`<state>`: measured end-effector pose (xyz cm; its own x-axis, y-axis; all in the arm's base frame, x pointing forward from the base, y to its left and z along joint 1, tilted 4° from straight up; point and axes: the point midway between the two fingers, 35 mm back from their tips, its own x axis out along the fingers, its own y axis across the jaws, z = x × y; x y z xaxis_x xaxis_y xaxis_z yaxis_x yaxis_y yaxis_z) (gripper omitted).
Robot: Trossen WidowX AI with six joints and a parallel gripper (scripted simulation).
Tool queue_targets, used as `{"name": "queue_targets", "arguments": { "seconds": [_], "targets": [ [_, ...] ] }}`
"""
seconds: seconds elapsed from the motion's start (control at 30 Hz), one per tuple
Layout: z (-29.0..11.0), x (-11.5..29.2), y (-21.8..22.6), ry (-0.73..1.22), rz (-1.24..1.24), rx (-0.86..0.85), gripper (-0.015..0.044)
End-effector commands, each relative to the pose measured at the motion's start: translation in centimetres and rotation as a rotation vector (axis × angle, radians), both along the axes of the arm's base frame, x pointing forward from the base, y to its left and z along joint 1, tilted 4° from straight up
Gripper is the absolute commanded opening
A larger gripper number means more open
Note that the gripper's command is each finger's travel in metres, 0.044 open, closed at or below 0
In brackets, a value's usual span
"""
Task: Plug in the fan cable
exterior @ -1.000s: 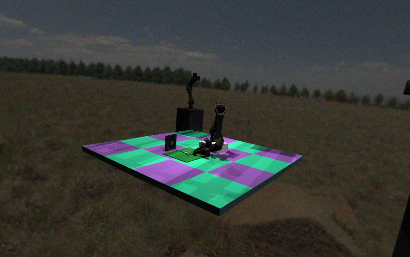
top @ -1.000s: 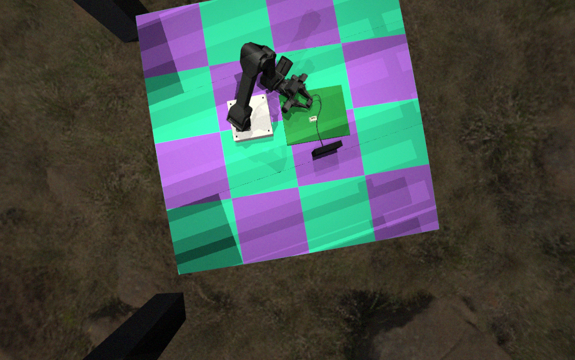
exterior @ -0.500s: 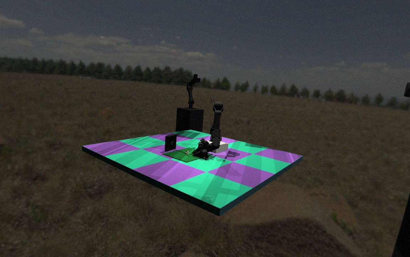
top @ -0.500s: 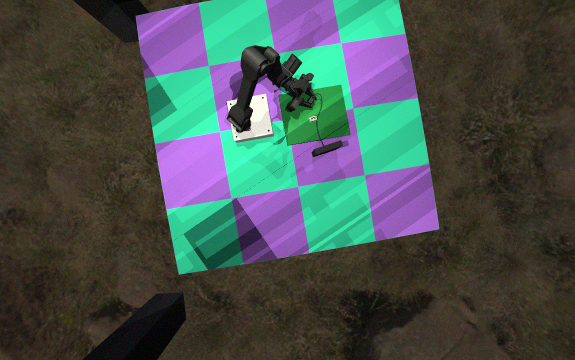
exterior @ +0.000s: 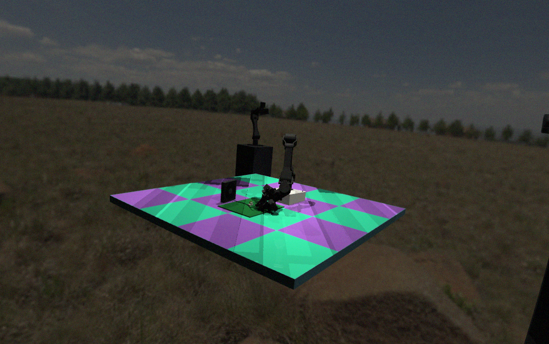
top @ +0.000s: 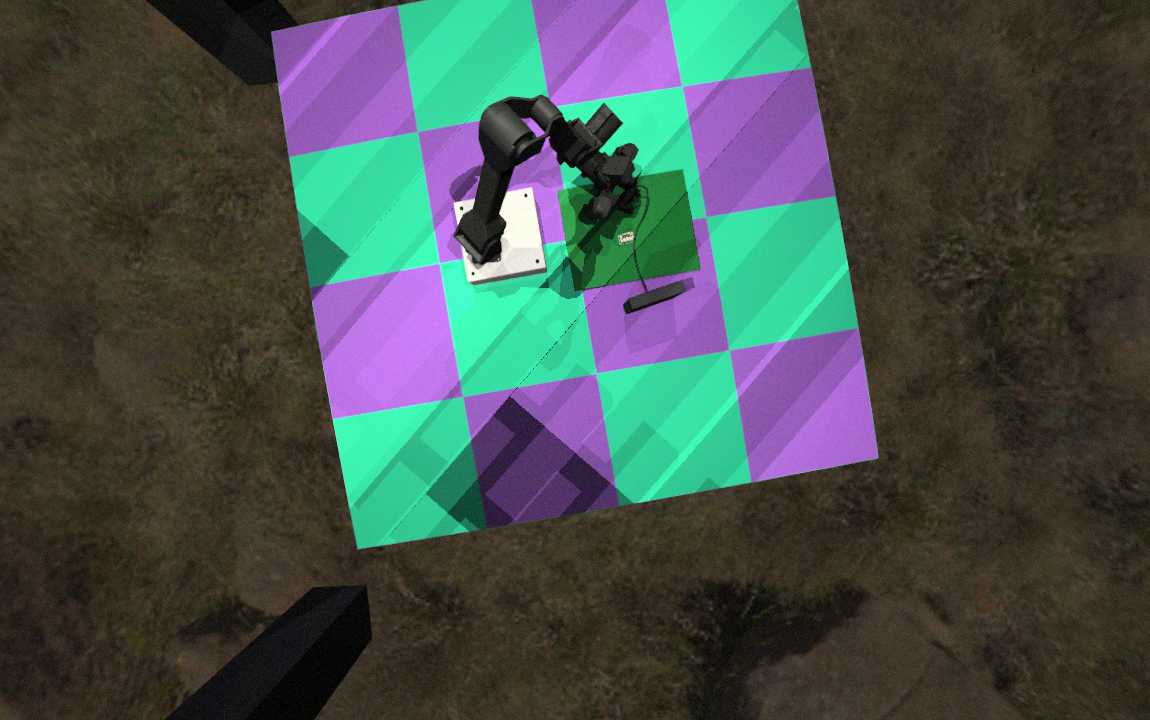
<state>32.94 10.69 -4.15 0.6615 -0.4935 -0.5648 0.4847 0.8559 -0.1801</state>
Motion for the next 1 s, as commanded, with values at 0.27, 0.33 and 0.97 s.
{"name": "queue_targets", "arguments": {
  "seconds": [0.27,0.33,0.97],
  "targets": [
    [0.2,1.2,-0.3,0.157,-0.007,0.074,0.0205],
    [0.3,1.3,-0.3,0.182,-0.009,0.087,0.0205],
    [2.3,1.5,-1.1,0.409,-0.033,0.231,0.0205]
  ]
}}
